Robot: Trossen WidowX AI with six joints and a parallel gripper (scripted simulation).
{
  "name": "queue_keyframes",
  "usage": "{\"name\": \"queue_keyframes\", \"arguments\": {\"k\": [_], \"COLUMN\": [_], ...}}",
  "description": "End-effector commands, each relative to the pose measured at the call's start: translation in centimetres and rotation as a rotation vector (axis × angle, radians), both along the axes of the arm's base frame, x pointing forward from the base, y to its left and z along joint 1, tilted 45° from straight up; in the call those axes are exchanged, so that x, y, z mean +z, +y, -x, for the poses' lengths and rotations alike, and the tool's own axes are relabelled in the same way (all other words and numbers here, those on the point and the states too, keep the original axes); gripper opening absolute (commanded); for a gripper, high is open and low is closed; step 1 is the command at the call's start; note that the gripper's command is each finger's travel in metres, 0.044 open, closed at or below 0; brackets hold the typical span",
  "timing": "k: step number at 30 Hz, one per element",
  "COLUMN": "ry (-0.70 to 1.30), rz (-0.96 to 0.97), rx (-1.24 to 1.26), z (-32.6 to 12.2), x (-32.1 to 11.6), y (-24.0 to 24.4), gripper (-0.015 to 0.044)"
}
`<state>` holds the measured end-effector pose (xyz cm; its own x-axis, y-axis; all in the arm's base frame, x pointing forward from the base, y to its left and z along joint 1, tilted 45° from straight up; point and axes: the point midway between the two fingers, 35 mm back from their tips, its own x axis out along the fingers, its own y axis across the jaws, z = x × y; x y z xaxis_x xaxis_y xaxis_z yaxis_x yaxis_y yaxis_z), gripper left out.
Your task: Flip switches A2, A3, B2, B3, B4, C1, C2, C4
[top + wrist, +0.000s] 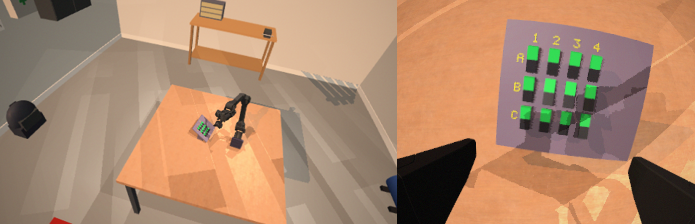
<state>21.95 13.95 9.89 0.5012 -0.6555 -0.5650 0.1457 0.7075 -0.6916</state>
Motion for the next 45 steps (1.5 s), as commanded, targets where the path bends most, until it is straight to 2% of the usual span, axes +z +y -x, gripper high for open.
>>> {"name": "queue_keyframes", "arguments": {"k": [1,9,15,21,45], "ry": [0.001,-0.007,-0.011,0.006,0.005], "rz": [-0.001,-0.004,0.001,-0.002,-0.001], "rx": [0.000,-0.030,-0.034,-0.052,-0.052], "z": [-0.2,-8.9,-9.6,-11.4,-12.5], "x": [-0.1,-3.6,-3.8,-5.7,-7.0], "y": [0.0,-4.4,-5.0,-7.4,-9.0], "gripper": [0.0374,0.0164,0.0006,0.0000,0.0000]}}
